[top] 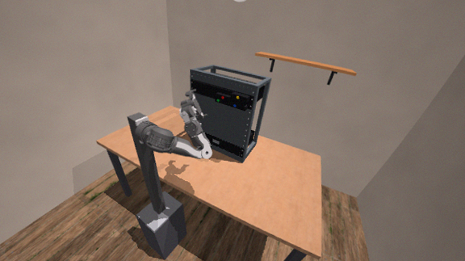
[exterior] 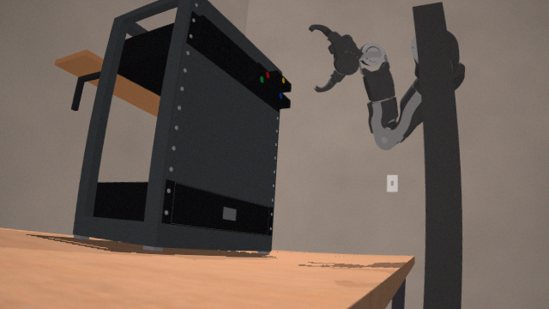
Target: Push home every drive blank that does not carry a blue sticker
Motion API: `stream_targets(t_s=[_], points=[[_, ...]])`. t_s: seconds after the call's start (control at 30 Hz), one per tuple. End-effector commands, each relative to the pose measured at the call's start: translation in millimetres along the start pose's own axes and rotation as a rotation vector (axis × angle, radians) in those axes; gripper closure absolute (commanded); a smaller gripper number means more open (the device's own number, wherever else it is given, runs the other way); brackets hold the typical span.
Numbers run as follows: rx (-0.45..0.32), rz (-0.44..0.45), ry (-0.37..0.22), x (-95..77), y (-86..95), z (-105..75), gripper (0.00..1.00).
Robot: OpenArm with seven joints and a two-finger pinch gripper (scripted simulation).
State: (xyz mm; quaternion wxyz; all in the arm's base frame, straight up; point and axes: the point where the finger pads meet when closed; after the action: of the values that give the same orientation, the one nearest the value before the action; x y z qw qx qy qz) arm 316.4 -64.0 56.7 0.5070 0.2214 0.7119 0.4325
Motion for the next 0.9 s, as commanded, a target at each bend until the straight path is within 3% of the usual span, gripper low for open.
stream_targets(t_s=[0.0, 0.17, 0.23, 0.53, 0.73, 0.87], points=[[-0.009, 0.05, -0.023, -6.8, -1.6, -2.3, 0.0], [-0.006, 0.205, -0.122, -35.6, -17.6, -13.6, 0.0], [-0.006, 0.205, -0.122, -35.6, -17.6, -13.6, 0.0], [-0.001, 0.412, -0.285, -75.8, -46.0, -36.8, 0.0], [-0.002, 0.483, -0.355, -90.8, -57.2, -48.4, 0.0], [-0.002, 0.495, -0.368, -93.5, -59.3, -50.6, 0.0]])
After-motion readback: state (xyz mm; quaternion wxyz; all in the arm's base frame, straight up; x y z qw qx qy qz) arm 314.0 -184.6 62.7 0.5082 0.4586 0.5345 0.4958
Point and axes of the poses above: the point where the finger pads meet when closed, its own z axis out along the fingers, its own y axis across the jaws, x = y × z, and after that the axes turned 4 degrees about -z, right-handed
